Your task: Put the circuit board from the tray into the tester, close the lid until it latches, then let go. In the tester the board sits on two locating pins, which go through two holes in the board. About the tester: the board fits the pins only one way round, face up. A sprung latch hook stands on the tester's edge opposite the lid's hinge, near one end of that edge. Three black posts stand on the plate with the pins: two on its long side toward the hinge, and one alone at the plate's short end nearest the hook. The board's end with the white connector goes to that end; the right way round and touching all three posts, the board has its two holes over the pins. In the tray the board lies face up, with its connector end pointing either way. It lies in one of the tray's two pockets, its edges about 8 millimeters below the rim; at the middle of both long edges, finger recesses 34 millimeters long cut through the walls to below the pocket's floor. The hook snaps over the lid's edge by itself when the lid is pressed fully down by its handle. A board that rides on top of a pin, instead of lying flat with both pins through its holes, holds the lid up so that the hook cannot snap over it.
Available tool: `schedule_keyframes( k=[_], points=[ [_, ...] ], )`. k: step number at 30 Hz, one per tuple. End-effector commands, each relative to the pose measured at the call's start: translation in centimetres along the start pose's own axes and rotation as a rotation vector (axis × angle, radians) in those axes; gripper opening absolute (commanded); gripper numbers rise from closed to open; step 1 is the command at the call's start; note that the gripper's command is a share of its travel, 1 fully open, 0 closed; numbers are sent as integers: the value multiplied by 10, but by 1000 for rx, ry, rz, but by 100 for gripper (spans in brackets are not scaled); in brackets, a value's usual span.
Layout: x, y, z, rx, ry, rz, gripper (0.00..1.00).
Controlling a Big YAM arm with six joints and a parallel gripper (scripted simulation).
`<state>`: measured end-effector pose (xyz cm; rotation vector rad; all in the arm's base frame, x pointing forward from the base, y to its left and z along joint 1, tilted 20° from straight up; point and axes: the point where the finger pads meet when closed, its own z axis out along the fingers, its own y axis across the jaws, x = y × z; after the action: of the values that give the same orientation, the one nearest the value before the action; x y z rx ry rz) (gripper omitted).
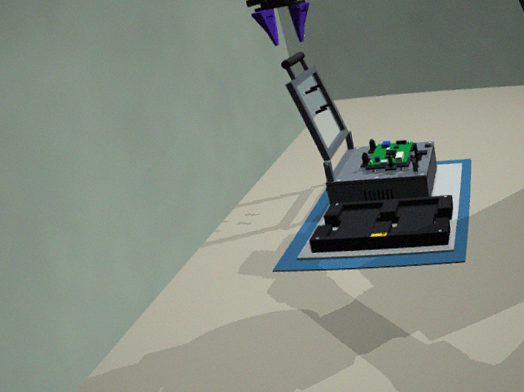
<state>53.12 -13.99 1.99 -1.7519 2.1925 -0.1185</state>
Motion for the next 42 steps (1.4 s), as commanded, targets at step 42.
schedule_keyframes(
  k=[42],
  points=[
    [-6,-14,-3,27,1,-9,48]
  ],
)
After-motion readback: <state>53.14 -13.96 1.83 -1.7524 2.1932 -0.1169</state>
